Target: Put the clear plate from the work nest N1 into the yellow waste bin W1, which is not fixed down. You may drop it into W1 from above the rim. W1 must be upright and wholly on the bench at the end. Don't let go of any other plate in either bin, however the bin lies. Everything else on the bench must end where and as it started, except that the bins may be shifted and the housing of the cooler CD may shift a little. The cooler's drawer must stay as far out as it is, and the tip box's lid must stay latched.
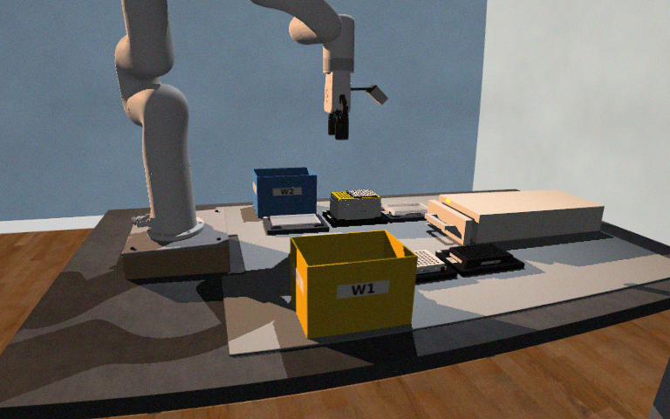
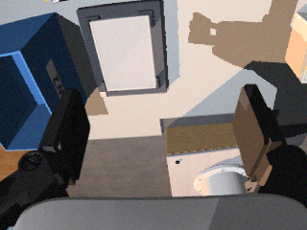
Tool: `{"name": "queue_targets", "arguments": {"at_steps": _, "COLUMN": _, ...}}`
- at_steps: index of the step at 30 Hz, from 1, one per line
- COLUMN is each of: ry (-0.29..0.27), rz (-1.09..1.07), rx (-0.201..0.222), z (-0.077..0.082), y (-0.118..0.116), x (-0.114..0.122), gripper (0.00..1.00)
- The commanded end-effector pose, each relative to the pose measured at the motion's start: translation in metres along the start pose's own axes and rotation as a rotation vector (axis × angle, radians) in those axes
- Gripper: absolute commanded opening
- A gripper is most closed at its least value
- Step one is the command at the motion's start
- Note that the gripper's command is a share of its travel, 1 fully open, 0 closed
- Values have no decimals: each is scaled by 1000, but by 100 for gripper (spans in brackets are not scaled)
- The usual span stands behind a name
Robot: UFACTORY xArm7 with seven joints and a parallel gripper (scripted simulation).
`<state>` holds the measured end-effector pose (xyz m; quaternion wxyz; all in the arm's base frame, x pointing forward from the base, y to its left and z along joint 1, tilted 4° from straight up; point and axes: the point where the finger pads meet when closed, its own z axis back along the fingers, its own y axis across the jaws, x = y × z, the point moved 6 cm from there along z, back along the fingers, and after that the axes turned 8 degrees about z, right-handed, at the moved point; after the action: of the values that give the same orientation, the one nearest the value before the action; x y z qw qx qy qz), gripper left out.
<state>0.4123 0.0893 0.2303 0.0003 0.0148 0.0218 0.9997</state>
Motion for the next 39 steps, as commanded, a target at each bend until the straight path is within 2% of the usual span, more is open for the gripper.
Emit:
{"name": "queue_targets", "arguments": {"at_steps": 1, "ry": 3, "rz": 3, "rx": -2, "z": 2, "y": 13, "x": -7, "gripper": 100}}
{"name": "queue_targets", "arguments": {"at_steps": 13, "ry": -7, "rz": 60, "rx": 6, "z": 2, "y": 69, "x": -26, "gripper": 100}}
{"name": "queue_targets", "arguments": {"at_steps": 15, "ry": -7, "rz": 60, "rx": 6, "z": 2, "y": 69, "x": -26, "gripper": 100}}
{"name": "queue_targets", "arguments": {"at_steps": 21, "ry": -14, "rz": 89, "rx": 11, "z": 2, "y": 98, "x": -33, "gripper": 100}}
{"name": "queue_targets", "arguments": {"at_steps": 35, "ry": -14, "rz": 89, "rx": 11, "z": 2, "y": 98, "x": -33, "gripper": 100}}
{"name": "queue_targets", "arguments": {"at_steps": 39, "ry": -14, "rz": 80, "rx": 11, "z": -5, "y": 86, "x": -48, "gripper": 100}}
